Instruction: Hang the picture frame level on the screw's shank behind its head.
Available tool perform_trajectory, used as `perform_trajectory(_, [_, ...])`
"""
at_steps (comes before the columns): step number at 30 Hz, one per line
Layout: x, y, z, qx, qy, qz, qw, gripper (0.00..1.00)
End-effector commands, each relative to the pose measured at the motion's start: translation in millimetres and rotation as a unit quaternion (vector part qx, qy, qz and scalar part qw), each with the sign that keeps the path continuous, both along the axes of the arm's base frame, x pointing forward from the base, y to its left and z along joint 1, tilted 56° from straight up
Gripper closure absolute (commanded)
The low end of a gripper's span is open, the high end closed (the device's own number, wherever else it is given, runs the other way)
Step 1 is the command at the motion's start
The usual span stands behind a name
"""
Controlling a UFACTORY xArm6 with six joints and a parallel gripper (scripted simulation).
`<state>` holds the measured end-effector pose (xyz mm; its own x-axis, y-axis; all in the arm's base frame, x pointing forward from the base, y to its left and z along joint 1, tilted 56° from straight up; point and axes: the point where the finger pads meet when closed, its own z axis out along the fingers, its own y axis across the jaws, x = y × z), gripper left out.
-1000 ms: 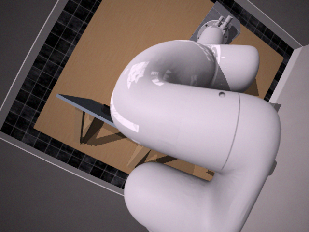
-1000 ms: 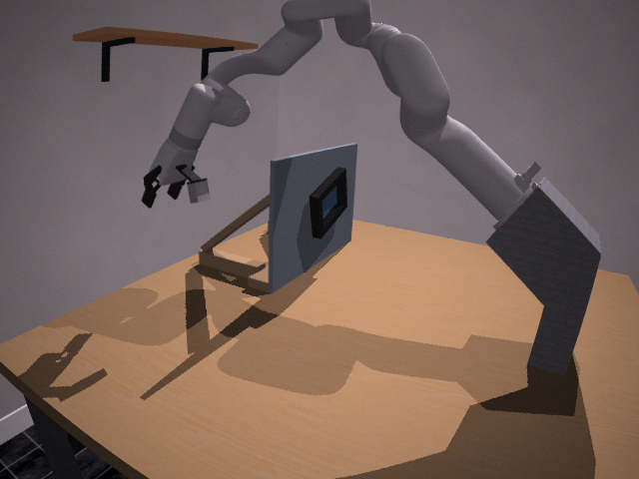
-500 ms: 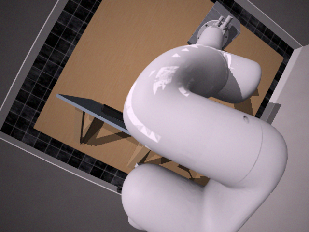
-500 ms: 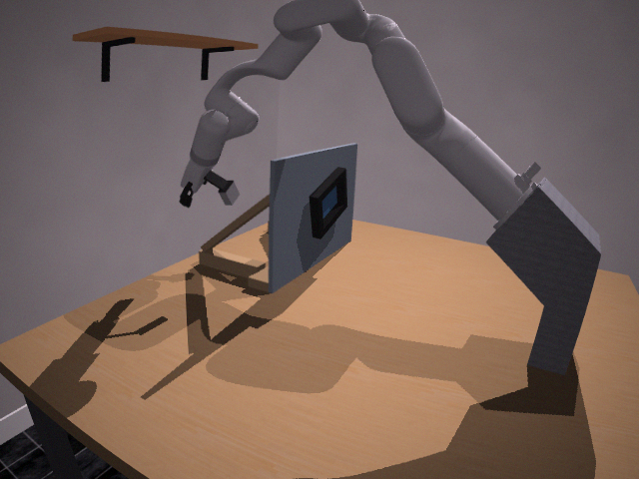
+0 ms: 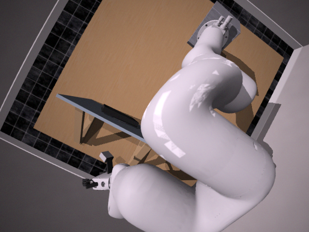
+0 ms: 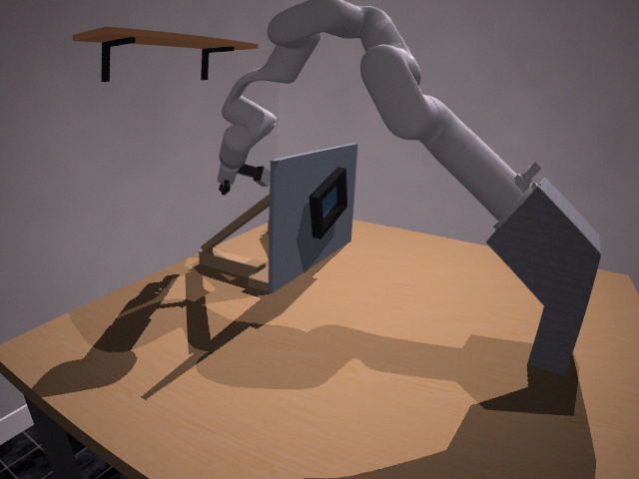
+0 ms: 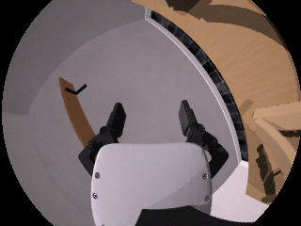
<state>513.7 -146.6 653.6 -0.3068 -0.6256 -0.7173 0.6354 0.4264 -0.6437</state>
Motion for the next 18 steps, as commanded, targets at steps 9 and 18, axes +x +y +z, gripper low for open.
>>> perform_trajectory(9, [-17, -118, 27, -0.056, 0.008, -0.056, 0.997, 0.00])
perform_trajectory(18, [-18, -119, 27, -0.057, 0.009, -0.057, 0.997, 0.00])
